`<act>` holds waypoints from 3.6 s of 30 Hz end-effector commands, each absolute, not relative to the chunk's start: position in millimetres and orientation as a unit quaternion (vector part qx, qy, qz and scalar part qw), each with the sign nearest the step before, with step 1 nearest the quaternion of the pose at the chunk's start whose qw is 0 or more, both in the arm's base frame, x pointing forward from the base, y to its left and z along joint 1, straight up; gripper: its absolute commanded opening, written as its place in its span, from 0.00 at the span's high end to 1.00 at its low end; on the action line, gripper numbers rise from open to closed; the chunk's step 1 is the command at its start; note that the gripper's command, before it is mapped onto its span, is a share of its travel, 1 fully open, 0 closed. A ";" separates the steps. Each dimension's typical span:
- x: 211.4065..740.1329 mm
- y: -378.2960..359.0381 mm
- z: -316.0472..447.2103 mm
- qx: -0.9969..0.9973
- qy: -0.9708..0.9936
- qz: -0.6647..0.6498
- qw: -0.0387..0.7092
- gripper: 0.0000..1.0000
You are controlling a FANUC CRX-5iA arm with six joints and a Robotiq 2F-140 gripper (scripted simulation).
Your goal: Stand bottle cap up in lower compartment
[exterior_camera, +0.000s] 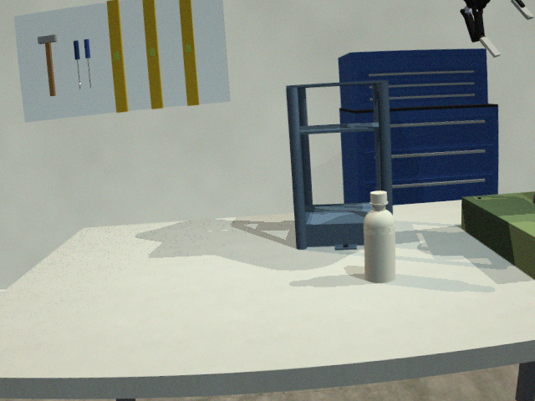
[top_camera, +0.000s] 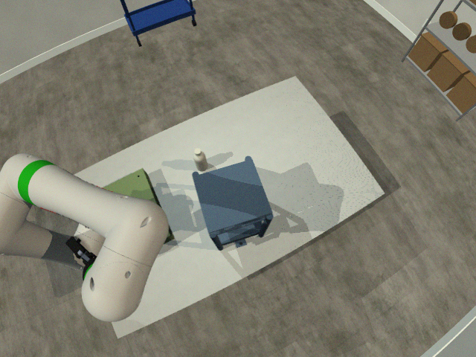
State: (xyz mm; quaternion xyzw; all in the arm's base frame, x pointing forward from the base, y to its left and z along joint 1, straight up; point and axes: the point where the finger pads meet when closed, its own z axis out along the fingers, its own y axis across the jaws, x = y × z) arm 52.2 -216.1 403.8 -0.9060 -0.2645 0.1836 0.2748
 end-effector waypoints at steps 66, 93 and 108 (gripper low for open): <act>421.9 -4.4 388.5 -0.800 -0.593 0.083 0.031 0.00; 463.3 192.8 385.6 -0.723 -0.691 0.000 0.002 0.00; 463.5 192.3 382.2 -0.724 -0.690 0.007 0.000 0.52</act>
